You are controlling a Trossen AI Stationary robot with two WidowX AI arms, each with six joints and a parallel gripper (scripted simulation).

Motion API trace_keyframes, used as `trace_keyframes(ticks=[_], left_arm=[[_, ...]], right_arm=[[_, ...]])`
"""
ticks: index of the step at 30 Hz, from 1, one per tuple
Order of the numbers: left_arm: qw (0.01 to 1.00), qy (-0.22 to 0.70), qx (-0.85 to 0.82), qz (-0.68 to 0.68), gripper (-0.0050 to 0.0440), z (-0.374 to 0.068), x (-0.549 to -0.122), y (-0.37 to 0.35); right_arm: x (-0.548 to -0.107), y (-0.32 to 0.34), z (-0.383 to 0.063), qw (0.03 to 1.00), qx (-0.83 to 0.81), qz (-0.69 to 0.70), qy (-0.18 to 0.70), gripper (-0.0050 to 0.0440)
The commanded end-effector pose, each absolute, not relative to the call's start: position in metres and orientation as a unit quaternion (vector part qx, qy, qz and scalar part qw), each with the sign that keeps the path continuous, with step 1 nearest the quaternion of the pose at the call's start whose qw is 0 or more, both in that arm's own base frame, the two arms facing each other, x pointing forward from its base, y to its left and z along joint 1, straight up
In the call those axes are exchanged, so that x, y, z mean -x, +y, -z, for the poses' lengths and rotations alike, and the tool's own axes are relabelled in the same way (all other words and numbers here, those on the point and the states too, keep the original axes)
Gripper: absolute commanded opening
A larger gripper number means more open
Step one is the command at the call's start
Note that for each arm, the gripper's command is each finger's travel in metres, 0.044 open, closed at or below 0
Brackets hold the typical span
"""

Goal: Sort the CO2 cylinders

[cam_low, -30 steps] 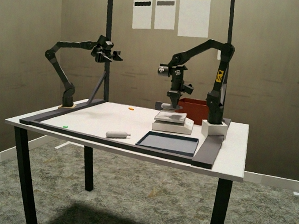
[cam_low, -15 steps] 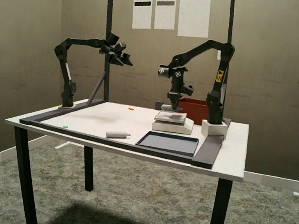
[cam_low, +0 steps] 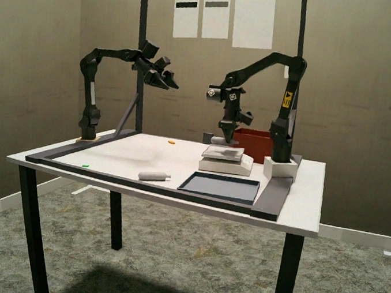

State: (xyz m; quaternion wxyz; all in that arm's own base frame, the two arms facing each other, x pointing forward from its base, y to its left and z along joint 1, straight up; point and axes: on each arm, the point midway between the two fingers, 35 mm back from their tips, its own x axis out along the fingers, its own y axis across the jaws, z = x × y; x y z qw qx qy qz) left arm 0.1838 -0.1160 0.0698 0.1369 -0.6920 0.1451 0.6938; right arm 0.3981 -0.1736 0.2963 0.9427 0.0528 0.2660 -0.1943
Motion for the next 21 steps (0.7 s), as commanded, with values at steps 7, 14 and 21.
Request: trace_keyframes(ticks=[7,14,21], left_arm=[[0.134,0.148,0.699,-0.687,-0.0050,-0.068,-0.180,-0.115],[0.136,0.146,0.694,-0.692,-0.0050,-0.053,-0.177,-0.113],[0.135,0.147,0.696,-0.689,-0.0050,-0.048,-0.182,-0.116]], right_arm=[[-0.400,-0.176,-0.307,0.947,-0.051,0.188,0.257,0.0440],[-0.398,-0.175,-0.308,0.946,-0.051,0.189,0.257,0.0440],[-0.398,-0.175,-0.308,0.946,-0.051,0.189,0.257,0.0440]])
